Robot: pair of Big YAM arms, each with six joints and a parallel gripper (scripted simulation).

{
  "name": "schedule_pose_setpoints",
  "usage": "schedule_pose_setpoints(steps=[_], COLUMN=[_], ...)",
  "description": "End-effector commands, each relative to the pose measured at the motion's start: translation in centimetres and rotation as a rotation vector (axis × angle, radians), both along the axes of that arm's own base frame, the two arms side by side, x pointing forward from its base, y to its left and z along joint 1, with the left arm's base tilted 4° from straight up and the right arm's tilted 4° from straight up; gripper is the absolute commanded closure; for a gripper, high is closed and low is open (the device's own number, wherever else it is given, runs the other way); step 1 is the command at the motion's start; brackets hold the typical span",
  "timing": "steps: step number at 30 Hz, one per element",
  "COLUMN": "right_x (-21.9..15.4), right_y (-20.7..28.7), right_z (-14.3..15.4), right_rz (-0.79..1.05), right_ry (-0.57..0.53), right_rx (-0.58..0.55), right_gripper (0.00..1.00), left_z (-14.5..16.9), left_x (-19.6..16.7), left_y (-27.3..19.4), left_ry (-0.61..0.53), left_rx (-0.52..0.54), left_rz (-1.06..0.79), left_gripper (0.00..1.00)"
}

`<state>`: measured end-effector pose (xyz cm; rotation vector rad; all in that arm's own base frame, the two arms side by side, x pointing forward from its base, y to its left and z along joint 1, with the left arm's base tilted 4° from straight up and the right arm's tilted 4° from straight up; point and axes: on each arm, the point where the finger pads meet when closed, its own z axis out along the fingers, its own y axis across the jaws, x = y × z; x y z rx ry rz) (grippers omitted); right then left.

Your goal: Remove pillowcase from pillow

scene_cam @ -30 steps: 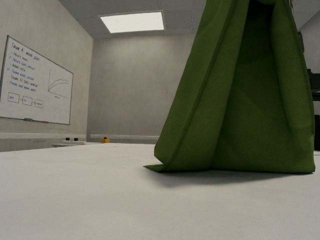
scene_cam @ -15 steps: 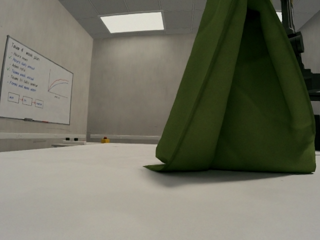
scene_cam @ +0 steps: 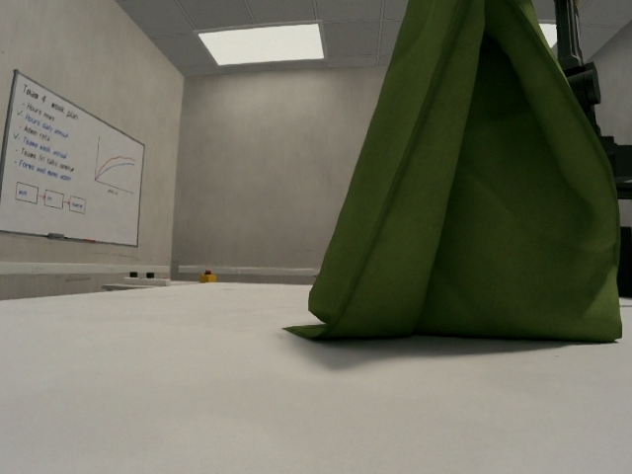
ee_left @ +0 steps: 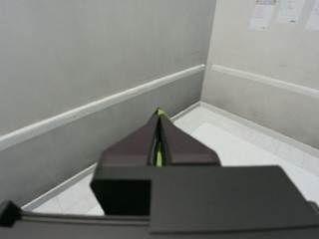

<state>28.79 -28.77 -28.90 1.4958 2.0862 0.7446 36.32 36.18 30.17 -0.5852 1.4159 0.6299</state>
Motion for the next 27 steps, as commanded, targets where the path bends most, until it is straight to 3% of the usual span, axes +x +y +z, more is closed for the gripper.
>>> schedule_pose_setpoints(steps=[1, 27], right_x=[0.0, 0.7], right_y=[-0.3, -0.9], right_z=[-1.1, -1.0], right_rz=[-0.015, -0.006], right_ry=[-0.001, -0.011], right_rx=[-0.001, -0.020], right_gripper=[0.98, 0.97], left_z=[4.5, 4.5], left_x=[1.4, 1.4], left_y=[0.9, 0.9], left_ry=[-0.073, -0.073], left_rx=[0.062, 0.062], left_rz=[-0.007, -0.007], left_gripper=[0.98, 0.98])
